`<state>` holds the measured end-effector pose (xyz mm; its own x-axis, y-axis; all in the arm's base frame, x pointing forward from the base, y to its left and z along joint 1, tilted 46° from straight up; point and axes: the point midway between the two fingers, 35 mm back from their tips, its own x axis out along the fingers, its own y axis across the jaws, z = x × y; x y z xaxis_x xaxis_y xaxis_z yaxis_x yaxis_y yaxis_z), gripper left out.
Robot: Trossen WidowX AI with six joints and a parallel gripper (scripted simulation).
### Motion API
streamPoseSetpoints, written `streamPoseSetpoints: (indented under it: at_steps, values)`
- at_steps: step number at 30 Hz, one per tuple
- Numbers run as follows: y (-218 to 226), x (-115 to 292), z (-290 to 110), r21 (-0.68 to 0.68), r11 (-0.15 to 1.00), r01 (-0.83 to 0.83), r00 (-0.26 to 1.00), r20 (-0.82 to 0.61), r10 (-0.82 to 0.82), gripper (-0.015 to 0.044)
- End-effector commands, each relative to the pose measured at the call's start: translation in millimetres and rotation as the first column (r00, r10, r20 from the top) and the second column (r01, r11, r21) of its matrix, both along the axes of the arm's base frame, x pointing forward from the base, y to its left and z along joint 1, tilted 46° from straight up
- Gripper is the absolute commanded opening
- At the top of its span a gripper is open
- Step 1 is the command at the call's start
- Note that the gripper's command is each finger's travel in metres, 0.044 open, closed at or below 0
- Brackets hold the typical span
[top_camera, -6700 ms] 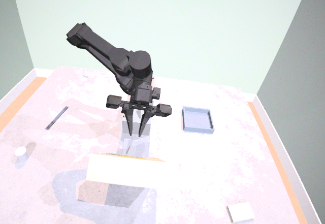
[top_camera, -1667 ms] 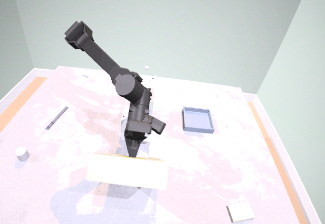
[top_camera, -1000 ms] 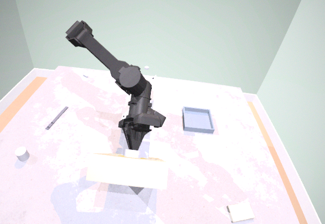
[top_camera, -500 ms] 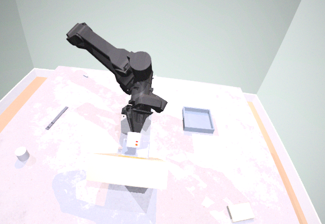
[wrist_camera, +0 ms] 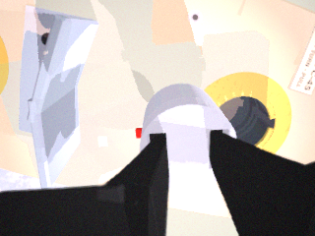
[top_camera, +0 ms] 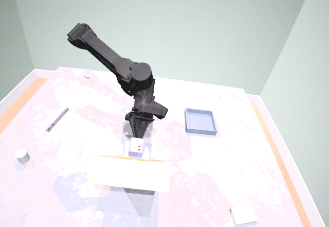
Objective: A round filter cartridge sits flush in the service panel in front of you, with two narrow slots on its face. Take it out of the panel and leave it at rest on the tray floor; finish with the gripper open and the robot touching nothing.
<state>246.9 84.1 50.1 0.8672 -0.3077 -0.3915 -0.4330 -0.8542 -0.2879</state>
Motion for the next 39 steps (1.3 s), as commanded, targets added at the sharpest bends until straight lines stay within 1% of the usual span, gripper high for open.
streamPoseSetpoints:
  at_steps: [1, 7, 11, 25, 27, 32, 36, 39]
  values:
    - [-9, -6, -8, 0.002, 1.000, -0.005, 1.000, 0.000, 0.005, 0.0000]
    - [-20, -13, -15, 0.001, 1.000, -0.006, 1.000, 0.001, 0.006, 0.0000]
    - [-17, -10, -13, -0.003, 1.000, 0.000, 1.000, -0.002, 0.000, 0.0105]
    - [-19, -12, -14, 0.001, 1.000, -0.006, 1.000, 0.001, 0.006, 0.0105]
    - [-8, -5, -7, 0.002, 1.000, -0.005, 1.000, 0.000, 0.005, 0.0105]
    - [29, 15, 28, 0.003, 1.000, -0.005, 1.000, 0.001, 0.005, 0.0105]
    - [33, 17, 34, 0.003, 1.000, -0.006, 1.000, 0.001, 0.006, 0.0105]
    - [45, 16, 42, 0.006, 1.000, -0.005, 1.000, -0.002, 0.005, 0.0184]
